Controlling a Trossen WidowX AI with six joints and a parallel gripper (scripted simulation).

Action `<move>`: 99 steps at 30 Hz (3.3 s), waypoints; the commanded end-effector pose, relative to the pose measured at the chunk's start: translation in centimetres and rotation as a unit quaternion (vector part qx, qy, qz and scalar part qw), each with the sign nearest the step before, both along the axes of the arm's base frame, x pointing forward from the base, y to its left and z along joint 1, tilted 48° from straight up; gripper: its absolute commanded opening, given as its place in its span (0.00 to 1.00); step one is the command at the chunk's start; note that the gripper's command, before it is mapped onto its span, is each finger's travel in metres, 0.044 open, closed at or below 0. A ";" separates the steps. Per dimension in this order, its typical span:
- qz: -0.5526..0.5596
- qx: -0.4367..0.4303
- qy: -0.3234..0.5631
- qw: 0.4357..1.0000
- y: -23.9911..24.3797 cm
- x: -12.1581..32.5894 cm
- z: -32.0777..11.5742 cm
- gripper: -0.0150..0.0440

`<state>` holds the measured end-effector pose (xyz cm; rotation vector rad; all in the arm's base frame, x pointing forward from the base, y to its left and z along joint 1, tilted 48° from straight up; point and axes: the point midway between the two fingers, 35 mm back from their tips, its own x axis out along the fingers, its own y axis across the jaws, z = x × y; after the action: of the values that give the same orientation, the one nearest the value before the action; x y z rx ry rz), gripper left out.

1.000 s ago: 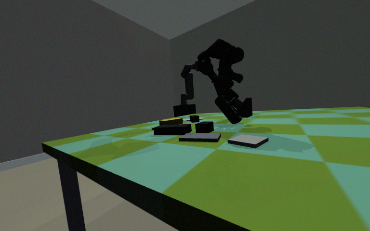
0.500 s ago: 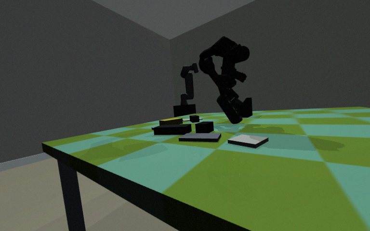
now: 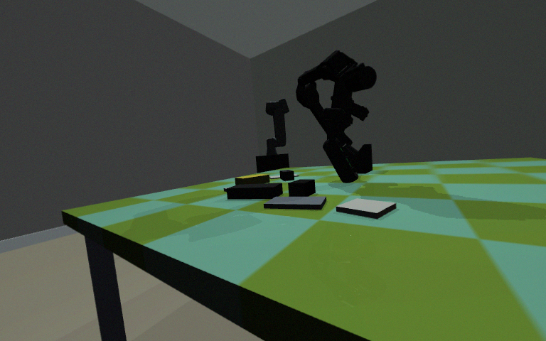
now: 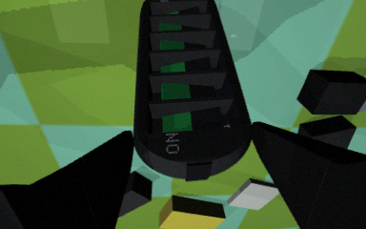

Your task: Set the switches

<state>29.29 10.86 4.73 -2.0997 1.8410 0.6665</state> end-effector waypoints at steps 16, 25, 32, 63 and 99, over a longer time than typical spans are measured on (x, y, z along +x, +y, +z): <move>0.001 0.001 -0.003 1.000 1.4 -0.2 -1.2 0.82; 0.002 0.001 -0.003 1.000 1.9 -0.3 -1.7 0.82; 0.002 0.002 -0.003 1.000 2.3 -0.4 -2.1 0.82; -0.003 0.031 0.002 1.000 3.9 -0.8 -3.9 0.82; -0.007 0.073 0.008 0.997 5.4 -1.3 -6.1 0.83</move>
<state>28.11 16.45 -0.66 -1.9986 1.7427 0.7762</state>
